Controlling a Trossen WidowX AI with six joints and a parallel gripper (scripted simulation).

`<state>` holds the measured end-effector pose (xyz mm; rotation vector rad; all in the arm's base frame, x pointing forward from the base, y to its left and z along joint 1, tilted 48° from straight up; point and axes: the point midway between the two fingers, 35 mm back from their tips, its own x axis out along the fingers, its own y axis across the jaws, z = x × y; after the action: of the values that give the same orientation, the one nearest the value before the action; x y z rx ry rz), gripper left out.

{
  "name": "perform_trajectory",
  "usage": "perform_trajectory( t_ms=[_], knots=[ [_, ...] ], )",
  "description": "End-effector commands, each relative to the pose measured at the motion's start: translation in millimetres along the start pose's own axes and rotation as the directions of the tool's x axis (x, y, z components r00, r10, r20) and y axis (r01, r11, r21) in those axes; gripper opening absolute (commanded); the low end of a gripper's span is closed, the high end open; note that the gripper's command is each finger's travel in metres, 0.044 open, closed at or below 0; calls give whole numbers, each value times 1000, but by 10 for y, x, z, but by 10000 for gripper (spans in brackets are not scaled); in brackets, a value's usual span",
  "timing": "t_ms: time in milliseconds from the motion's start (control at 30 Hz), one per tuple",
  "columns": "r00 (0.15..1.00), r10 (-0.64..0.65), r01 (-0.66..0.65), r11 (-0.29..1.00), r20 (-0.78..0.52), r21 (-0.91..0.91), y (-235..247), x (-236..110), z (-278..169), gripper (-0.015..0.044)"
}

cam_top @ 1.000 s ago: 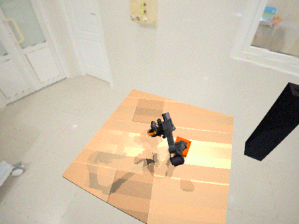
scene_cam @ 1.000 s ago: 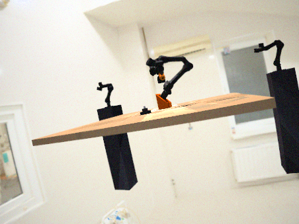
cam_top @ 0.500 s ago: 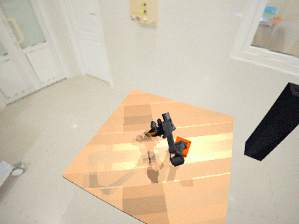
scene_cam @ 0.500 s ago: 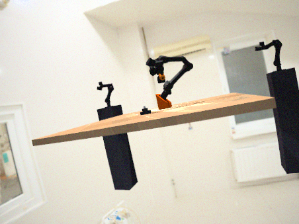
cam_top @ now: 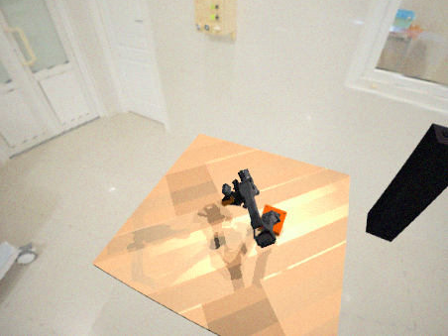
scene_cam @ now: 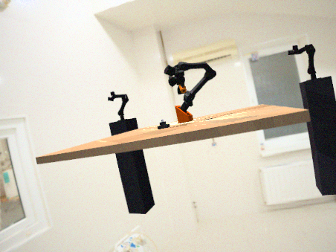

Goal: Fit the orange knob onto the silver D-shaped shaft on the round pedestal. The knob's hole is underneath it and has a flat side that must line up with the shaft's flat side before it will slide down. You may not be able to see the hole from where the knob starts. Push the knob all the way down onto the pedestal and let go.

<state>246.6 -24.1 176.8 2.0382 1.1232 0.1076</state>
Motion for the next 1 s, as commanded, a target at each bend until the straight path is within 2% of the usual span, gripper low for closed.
perform_trajectory(
  t_ms=[0, 467, 967],
  knots=[
    [996, -90, 90, 996, 2, -13, -16, 70, -4, 0],
    [918, -396, 396, 918, 5, -14, -157, 343, -10, 0],
    [736, -677, 677, 736, 9, -14, -310, 646, -17, 0]
  ],
)
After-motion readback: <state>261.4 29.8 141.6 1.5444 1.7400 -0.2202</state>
